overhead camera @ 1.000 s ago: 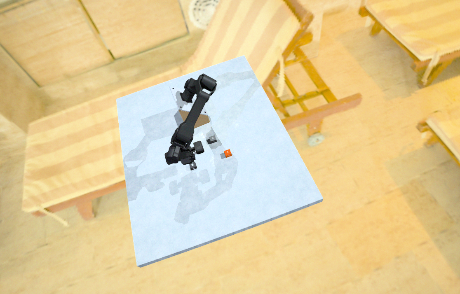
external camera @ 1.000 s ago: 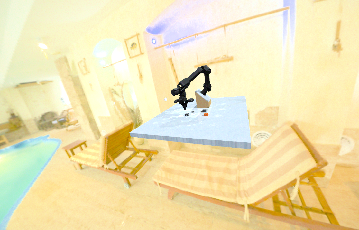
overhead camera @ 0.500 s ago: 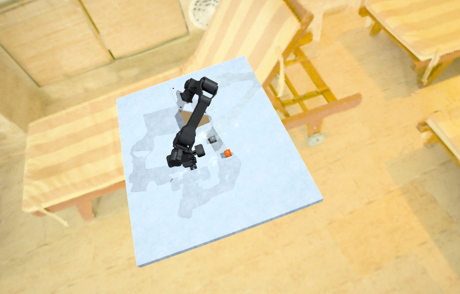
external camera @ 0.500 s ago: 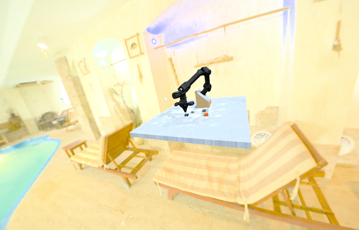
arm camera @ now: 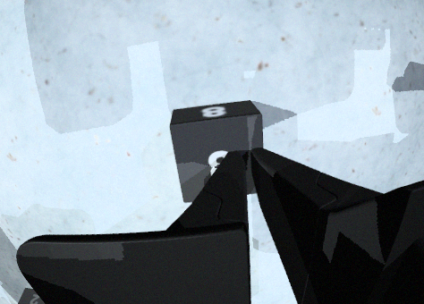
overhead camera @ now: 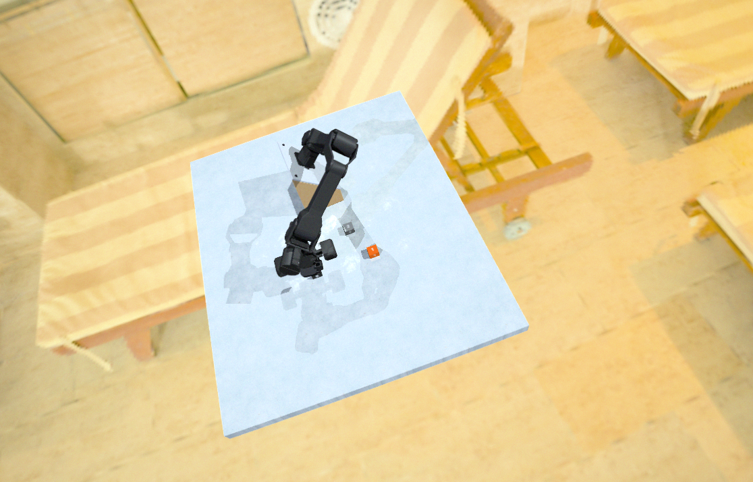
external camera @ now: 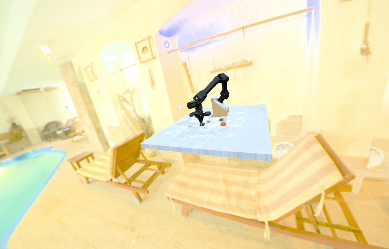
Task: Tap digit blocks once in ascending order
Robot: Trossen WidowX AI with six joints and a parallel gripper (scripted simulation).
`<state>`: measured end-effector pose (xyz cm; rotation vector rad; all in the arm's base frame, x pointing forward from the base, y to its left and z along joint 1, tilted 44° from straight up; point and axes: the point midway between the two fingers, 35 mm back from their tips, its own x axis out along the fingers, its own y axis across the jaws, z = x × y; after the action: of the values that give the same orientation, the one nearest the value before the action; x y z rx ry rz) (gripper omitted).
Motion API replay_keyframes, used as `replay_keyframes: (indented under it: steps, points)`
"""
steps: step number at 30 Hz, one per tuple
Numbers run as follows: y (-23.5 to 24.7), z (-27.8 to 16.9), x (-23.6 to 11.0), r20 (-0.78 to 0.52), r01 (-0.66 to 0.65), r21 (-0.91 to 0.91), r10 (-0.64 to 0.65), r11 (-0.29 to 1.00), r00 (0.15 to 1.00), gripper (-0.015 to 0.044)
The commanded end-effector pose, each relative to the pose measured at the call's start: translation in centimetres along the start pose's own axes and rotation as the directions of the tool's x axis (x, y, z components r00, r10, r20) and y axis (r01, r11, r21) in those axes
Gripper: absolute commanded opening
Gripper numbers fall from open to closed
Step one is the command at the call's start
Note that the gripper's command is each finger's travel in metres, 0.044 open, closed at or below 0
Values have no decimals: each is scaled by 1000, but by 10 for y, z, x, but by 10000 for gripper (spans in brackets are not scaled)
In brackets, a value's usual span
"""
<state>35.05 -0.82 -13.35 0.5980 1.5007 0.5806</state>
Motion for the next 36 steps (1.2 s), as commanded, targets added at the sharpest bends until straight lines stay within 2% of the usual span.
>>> replay_keyframes:
  steps: [1,4,8,10,16,23,30,36]
  points:
    - [0,0,-3,0,0,1,0,1000,1000,20]
    - [1,-1,-27,-4,-3,6,3,1000,1000,20]
    - [1,-1,-27,-4,-3,6,3,1000,1000,20]
    - [11,0,-31,-4,-1,6,1,1000,1000,72]
    - [103,0,-63,-4,13,10,-12,1000,1000,230]
    - [205,-36,-90,-3,9,11,-9,1000,1000,400]
    - [283,-99,-109,-9,-12,11,12,1000,1000,400]
    - [289,-106,-111,-10,-15,11,15,1000,1000,400]
